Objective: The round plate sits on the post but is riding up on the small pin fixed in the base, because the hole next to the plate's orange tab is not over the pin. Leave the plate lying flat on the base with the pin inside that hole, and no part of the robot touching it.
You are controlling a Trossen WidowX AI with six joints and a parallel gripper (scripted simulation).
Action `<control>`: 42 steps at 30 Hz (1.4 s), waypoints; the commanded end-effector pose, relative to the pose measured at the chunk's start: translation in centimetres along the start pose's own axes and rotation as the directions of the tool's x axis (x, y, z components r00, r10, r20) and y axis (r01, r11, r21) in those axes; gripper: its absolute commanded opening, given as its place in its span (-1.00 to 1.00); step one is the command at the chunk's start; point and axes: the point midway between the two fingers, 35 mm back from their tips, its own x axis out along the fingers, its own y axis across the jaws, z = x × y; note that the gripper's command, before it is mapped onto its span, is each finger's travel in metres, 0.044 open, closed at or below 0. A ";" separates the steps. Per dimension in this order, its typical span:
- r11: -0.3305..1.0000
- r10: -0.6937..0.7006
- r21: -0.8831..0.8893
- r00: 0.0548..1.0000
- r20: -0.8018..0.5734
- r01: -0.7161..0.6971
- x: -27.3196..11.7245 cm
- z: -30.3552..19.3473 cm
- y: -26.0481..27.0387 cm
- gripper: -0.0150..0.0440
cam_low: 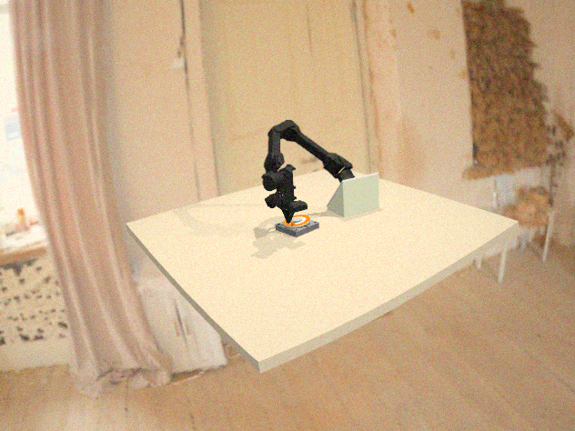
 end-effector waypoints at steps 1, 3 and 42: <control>1.000 0.005 -0.004 1.000 -0.010 -0.005 0.2 -0.5 0.7 -0.49; 1.000 0.005 -0.004 1.000 -0.010 -0.005 0.2 -0.7 0.9 -0.49; 1.000 0.007 -0.005 1.000 -0.011 -0.007 -0.3 -3.8 3.2 -0.49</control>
